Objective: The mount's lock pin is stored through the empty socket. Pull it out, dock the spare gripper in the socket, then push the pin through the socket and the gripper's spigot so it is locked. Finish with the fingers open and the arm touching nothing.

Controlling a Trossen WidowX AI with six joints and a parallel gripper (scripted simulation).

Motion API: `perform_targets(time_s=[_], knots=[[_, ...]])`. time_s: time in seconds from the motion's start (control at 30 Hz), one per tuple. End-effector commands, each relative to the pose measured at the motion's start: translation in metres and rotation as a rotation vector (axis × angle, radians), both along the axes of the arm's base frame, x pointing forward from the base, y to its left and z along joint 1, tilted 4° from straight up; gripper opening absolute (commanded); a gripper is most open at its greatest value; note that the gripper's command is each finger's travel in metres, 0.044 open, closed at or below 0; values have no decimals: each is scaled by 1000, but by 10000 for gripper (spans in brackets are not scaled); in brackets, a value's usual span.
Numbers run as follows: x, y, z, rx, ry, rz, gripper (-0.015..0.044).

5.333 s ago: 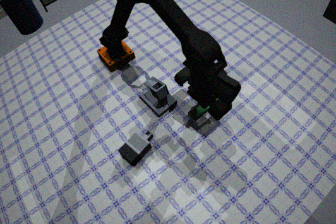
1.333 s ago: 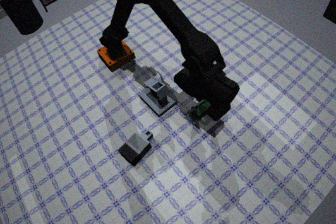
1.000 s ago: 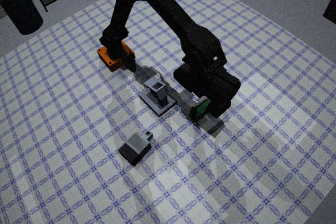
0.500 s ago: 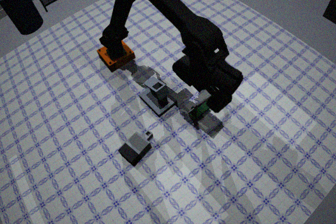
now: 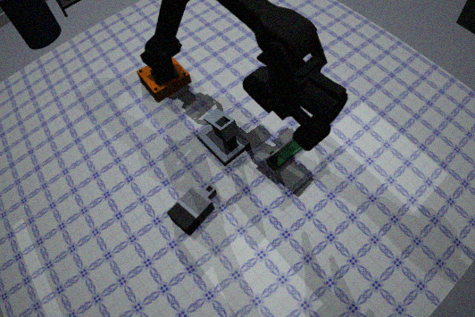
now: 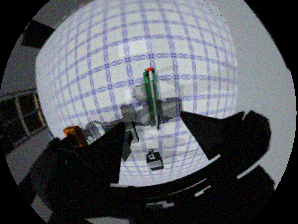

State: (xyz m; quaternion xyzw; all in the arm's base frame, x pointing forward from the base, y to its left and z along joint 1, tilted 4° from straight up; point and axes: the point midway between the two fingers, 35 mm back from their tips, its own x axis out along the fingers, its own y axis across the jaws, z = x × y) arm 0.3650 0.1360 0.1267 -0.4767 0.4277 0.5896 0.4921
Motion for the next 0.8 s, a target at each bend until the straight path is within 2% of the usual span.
perform_targets(time_s=[0.0,0.33,0.47,0.53,0.77], knots=[[0,0,1,-1,2,0,440],[-3,-5,55,5,-15,-7,440],[-1,-6,51,3,-14,-29,440],[4,-18,49,-9,5,-187,440],[23,-87,36,-58,107,-1035,440]])
